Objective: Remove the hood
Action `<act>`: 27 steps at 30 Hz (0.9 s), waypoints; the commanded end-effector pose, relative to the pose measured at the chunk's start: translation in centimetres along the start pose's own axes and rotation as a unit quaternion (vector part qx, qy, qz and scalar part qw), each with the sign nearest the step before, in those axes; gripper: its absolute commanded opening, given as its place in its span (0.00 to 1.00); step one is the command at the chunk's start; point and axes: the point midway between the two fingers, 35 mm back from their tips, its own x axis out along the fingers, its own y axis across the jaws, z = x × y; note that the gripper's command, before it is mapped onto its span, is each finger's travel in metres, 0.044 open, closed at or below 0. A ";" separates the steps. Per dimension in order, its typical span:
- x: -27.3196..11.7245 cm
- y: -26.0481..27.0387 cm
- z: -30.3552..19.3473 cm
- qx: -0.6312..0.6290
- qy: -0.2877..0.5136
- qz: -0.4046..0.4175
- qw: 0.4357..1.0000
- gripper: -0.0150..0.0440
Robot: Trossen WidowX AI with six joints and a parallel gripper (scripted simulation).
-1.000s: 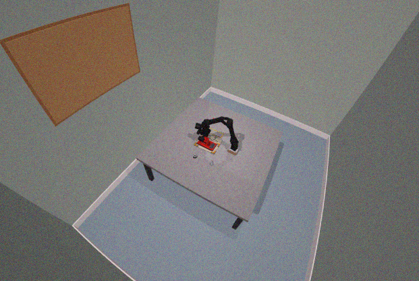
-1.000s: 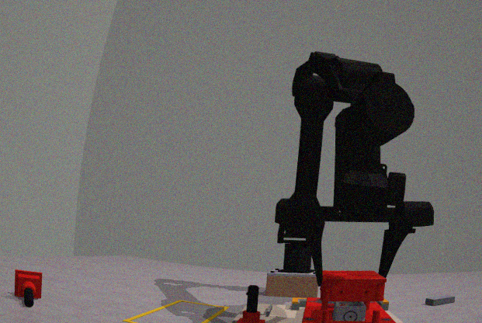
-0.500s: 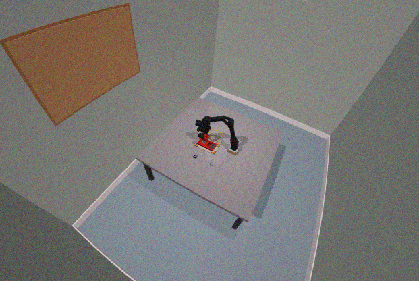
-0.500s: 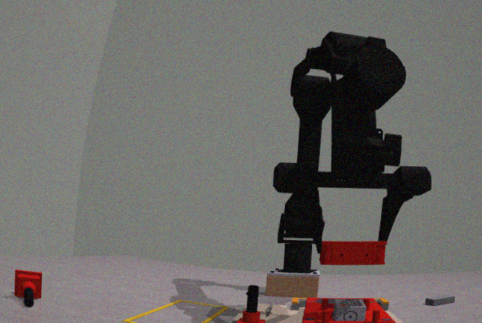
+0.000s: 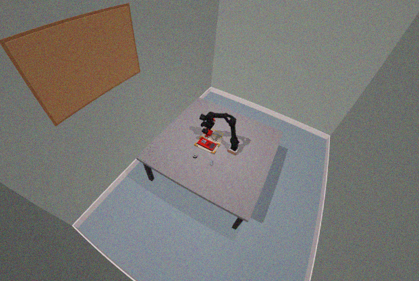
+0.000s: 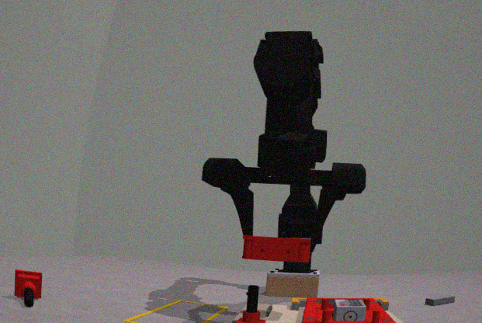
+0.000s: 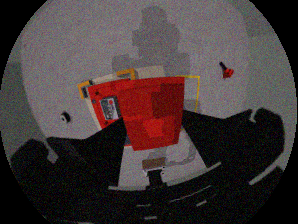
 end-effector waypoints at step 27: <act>-0.1 -13.0 -3.9 -0.003 0.004 0.001 1.000 0.25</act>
